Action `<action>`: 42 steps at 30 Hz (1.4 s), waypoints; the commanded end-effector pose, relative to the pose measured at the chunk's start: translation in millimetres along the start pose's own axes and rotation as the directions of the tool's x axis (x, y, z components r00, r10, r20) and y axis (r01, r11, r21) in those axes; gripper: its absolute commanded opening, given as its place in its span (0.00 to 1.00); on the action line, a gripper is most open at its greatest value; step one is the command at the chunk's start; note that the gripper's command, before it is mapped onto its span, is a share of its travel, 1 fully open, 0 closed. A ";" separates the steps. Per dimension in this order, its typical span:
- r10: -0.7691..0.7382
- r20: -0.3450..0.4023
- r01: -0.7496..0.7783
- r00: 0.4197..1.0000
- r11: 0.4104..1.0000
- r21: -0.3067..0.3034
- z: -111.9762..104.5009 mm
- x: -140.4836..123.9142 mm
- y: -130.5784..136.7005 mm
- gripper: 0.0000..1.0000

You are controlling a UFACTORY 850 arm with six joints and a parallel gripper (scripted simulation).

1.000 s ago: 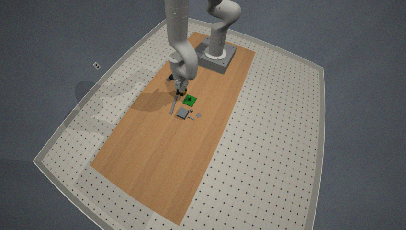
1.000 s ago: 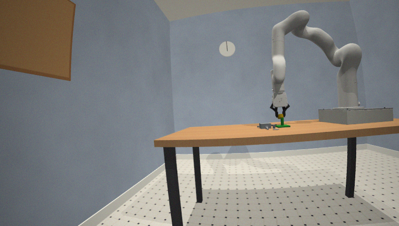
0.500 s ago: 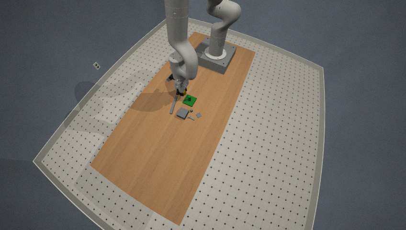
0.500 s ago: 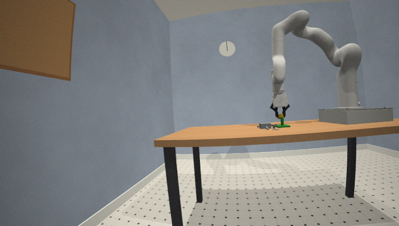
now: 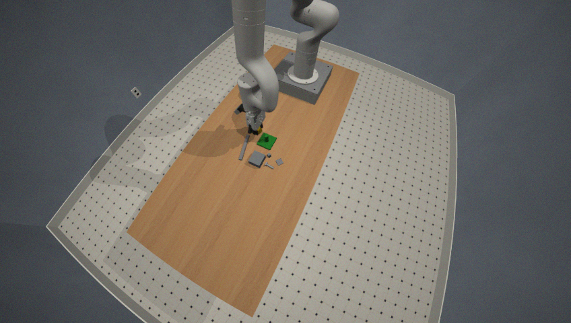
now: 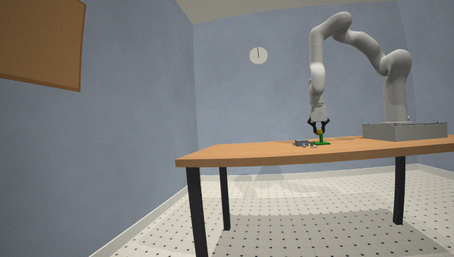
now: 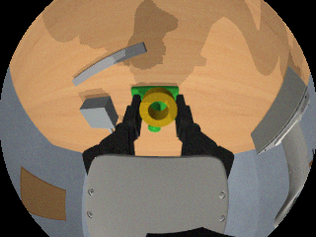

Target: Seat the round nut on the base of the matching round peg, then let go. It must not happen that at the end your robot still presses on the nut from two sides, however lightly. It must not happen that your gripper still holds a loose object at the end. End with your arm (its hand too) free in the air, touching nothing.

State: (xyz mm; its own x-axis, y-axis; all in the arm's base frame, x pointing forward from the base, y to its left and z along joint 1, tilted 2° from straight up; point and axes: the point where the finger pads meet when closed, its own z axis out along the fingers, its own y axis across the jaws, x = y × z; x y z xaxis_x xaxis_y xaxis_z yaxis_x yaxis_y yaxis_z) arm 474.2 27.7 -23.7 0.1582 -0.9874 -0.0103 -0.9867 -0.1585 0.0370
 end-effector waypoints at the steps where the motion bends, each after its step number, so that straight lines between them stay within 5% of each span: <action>1: 0.000 -0.001 0.000 1.000 1.000 0.001 -0.5 -0.1 -0.6 0.00; 42: -0.001 -0.026 0.000 1.000 1.000 -0.030 1.3 -4.4 6.1 0.00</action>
State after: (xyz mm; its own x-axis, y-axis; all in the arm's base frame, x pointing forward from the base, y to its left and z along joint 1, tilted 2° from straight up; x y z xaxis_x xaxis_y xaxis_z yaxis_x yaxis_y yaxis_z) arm 467.5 30.6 -25.2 0.1597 -0.9871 0.0103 -0.9852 -0.1587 0.0651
